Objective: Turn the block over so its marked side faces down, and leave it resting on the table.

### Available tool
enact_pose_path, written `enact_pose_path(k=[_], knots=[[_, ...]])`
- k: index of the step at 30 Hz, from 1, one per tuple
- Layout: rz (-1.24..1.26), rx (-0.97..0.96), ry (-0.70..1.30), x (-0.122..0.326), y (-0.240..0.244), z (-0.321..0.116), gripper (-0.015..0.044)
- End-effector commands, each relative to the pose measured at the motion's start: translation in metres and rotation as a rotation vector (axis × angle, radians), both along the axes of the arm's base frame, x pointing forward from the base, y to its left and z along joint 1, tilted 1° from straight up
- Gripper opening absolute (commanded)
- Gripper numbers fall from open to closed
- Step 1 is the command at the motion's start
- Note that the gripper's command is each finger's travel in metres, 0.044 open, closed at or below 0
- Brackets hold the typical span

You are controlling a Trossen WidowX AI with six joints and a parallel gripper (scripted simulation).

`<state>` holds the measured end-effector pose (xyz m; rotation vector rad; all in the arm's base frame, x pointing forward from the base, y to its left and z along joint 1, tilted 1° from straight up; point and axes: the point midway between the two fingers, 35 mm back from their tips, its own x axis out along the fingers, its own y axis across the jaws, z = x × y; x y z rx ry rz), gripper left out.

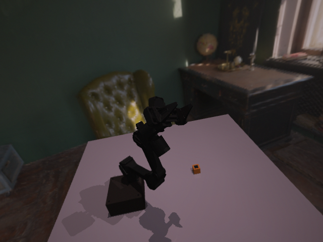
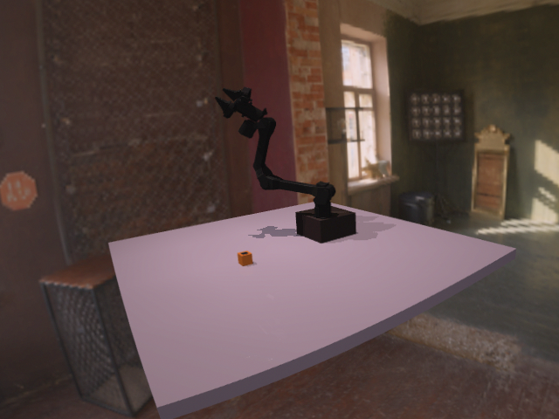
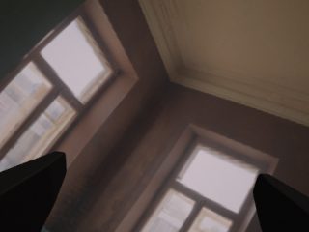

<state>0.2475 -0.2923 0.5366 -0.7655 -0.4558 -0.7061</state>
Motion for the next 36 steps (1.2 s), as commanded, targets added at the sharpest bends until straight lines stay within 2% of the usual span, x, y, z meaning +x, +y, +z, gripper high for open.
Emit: enact_pose_path(k=[1, 2, 11, 20, 29, 36], knots=[[-0.006, -0.008, -0.002, -0.002, 0.001, 0.002, 0.0426], [-0.025, -0.034, -0.008, -0.007, 0.004, 0.006, 0.0440], [-0.381, -0.442, -0.095, -0.099, 0.059, 0.082, 0.0440], [-0.837, -0.905, -0.163, -0.180, 0.165, 0.140, 0.0440], [-1.232, -1.290, -0.198, -0.207, 0.278, 0.154, 0.0440], [-1.564, -1.639, -0.255, -0.196, 0.380, 0.143, 0.0440]])
